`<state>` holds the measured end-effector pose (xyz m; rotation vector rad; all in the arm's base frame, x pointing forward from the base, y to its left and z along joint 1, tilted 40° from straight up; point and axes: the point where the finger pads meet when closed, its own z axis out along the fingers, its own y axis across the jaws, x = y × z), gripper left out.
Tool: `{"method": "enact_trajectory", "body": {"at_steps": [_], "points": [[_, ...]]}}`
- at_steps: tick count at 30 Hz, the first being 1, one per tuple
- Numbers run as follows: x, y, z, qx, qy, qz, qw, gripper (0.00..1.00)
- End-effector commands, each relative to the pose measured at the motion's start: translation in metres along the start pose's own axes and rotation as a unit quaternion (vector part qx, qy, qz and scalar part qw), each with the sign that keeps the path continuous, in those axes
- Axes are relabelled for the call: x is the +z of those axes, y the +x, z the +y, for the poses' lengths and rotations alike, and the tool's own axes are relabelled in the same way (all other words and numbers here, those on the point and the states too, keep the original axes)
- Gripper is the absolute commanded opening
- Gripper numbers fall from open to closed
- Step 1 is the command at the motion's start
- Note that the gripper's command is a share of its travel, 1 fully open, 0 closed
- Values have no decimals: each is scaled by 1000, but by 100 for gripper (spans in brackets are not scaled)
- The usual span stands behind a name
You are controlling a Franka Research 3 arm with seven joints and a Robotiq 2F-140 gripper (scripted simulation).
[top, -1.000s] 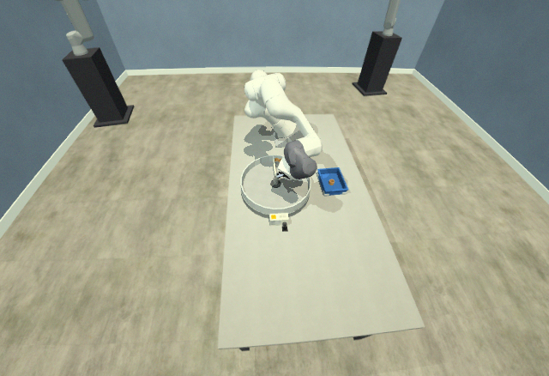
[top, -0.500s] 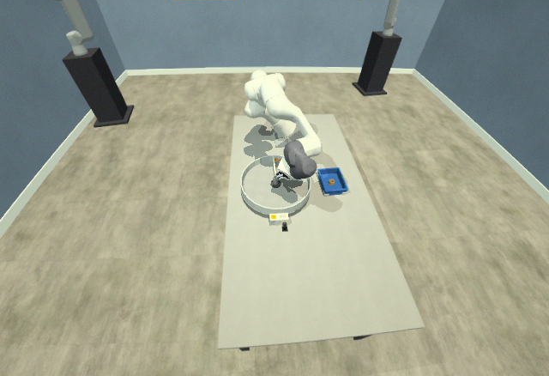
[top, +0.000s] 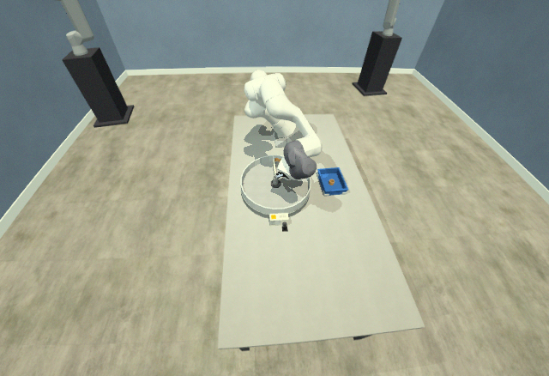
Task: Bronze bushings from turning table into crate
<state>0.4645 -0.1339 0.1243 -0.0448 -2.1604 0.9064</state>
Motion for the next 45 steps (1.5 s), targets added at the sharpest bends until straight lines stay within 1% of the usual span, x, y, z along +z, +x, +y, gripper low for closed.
{"method": "enact_trajectory", "body": {"at_steps": [1, 22, 23, 45], "points": [[-1, 0, -3, -1, 1, -1, 1000, 0], [-1, 0, -3, -1, 1, -1, 1000, 0], [-1, 0, -3, -1, 1, -1, 1000, 7], [-1, 0, -3, -1, 1, -1, 1000, 7]]}}
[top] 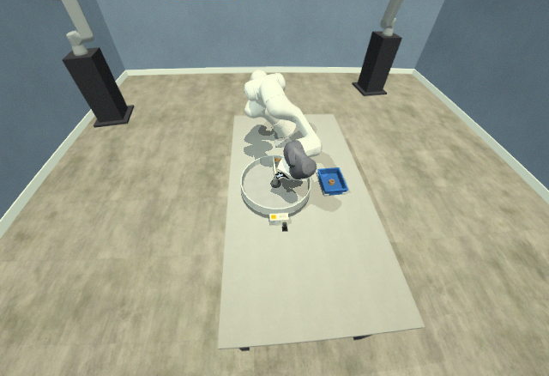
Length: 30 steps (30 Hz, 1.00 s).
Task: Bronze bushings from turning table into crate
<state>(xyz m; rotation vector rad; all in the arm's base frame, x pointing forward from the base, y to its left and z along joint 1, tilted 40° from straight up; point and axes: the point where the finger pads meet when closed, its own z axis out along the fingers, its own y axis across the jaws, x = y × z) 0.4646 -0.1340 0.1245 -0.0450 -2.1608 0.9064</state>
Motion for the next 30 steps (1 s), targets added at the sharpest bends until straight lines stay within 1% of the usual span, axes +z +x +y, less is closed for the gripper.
{"method": "enact_trajectory", "body": {"at_steps": [1, 13, 21, 30], "points": [[-1, 0, -3, -1, 1, -1, 1000, 7], [-2, 0, -3, -1, 1, -1, 1000, 7], [-24, 20, -3, -1, 1, -1, 1000, 7], [-27, 21, -3, -1, 1, -1, 1000, 7]]}}
